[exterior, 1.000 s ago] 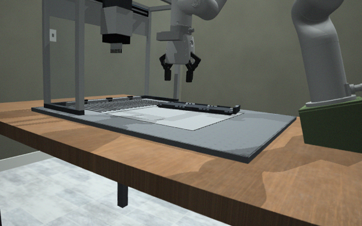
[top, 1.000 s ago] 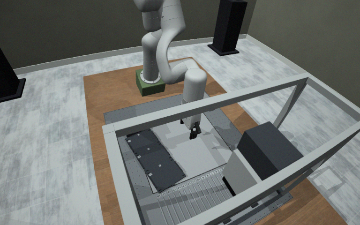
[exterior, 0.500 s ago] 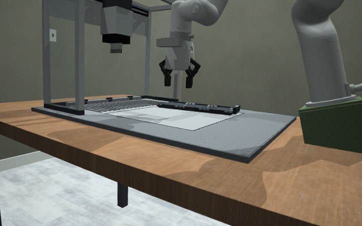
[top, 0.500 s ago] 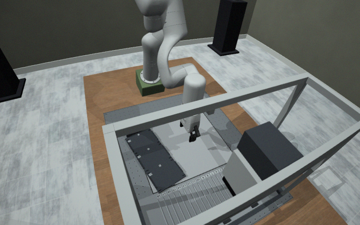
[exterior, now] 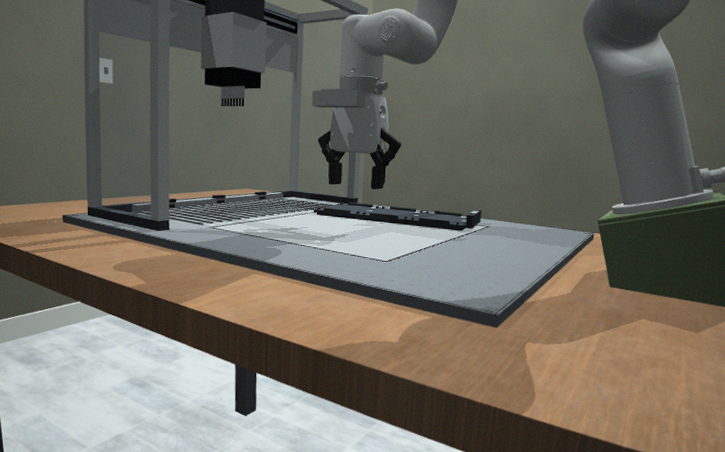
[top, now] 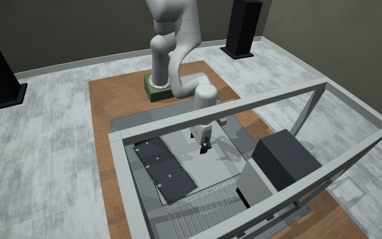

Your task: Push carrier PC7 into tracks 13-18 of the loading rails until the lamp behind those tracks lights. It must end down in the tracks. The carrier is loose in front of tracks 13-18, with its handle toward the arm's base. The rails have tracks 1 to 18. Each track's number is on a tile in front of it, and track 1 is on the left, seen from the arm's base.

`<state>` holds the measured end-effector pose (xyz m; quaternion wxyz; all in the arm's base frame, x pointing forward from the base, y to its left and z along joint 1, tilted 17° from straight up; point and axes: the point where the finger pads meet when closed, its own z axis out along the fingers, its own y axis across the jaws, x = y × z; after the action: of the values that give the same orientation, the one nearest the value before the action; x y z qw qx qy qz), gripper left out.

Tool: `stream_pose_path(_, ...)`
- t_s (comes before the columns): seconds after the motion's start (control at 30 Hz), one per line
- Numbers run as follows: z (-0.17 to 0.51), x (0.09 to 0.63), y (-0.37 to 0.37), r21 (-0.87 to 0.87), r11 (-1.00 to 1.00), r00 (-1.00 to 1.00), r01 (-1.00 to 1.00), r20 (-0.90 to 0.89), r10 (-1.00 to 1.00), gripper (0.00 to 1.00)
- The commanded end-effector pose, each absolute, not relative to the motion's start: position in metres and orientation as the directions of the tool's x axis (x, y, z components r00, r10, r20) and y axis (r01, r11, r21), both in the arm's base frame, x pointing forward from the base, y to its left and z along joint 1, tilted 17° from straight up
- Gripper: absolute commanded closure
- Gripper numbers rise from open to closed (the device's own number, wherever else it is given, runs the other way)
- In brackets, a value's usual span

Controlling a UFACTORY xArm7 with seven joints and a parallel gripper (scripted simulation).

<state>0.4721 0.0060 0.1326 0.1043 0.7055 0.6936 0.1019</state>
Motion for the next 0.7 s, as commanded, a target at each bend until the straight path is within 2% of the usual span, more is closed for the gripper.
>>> stream_pose_path(0.0,0.127,0.475,0.006,0.291,-0.016,0.017,0.956,0.000,1.000,0.00)
stream_pose_path(0.67,0.098,0.484,0.006,0.291,-0.016,0.017,0.956,0.000,1.000,0.00)
